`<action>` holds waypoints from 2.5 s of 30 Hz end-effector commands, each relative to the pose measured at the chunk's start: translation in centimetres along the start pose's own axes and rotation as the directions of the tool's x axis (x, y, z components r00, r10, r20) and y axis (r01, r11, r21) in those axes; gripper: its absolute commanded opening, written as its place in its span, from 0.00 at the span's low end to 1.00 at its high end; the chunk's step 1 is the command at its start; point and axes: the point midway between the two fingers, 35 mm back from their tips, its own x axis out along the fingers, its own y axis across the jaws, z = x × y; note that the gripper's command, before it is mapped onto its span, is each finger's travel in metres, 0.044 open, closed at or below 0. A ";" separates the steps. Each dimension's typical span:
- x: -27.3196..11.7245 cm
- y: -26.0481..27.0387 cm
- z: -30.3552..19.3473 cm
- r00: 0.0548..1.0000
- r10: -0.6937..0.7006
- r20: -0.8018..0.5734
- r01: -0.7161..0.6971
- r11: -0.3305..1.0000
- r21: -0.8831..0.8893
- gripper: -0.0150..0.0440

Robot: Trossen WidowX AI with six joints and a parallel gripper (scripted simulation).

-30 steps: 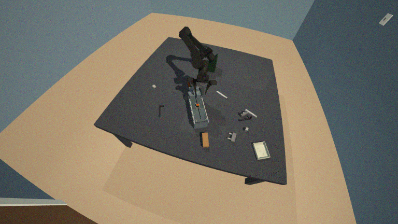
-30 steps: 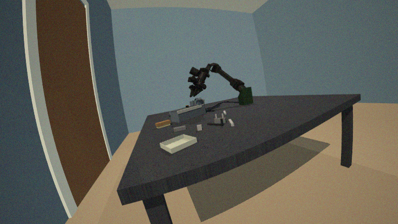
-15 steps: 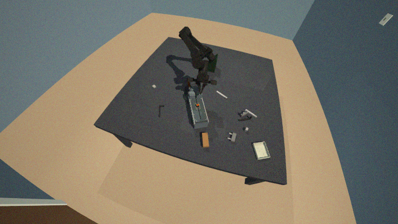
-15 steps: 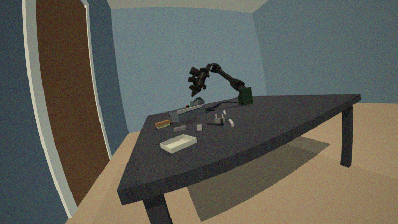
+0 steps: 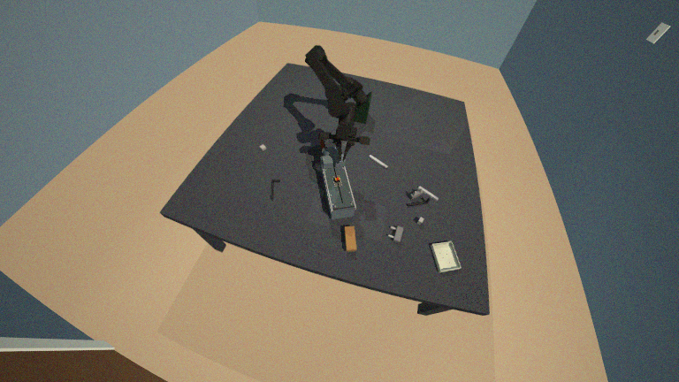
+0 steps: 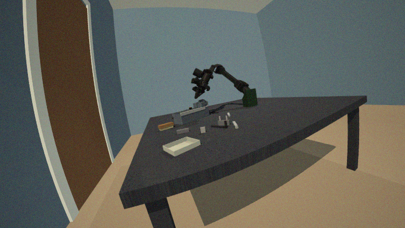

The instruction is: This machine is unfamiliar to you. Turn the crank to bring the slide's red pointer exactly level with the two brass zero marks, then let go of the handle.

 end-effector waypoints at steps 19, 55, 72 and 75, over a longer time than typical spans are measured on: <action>0.0 0.0 0.0 1.000 -0.001 0.000 0.001 1.000 0.000 0.82; 0.0 0.0 0.0 1.000 0.000 0.000 0.000 1.000 0.000 0.48; 0.0 0.0 0.0 1.000 0.000 0.000 0.000 1.000 0.000 0.82; 0.0 0.0 0.0 1.000 0.000 0.000 0.000 1.000 0.000 0.69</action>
